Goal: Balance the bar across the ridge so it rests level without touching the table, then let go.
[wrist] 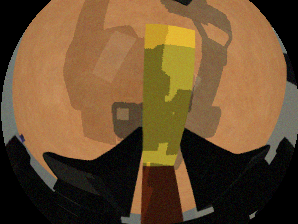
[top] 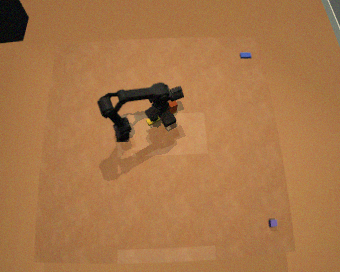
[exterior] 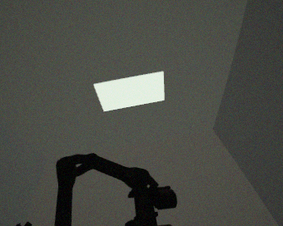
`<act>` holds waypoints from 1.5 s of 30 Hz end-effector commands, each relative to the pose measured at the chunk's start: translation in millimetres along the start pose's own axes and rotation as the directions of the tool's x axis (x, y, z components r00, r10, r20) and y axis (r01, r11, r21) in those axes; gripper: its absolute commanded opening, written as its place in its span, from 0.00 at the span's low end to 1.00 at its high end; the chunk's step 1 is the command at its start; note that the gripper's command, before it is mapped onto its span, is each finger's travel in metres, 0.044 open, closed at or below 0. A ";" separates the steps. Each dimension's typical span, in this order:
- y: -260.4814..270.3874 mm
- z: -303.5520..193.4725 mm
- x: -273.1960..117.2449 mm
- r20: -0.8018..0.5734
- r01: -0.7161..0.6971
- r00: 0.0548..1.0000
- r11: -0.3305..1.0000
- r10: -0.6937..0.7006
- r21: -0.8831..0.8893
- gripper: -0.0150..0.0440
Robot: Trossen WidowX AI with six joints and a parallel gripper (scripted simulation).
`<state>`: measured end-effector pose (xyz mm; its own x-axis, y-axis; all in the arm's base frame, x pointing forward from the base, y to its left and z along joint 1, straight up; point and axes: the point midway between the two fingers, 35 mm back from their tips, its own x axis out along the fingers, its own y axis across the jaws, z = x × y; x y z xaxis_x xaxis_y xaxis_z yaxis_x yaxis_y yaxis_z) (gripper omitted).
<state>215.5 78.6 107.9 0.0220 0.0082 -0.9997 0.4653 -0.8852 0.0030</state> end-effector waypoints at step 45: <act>-0.1 0.9 4.4 0.000 0.000 1.000 1.000 0.000 0.003 0.25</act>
<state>216.0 78.8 105.8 0.0271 0.0101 -0.9996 0.4650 -0.8853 0.0037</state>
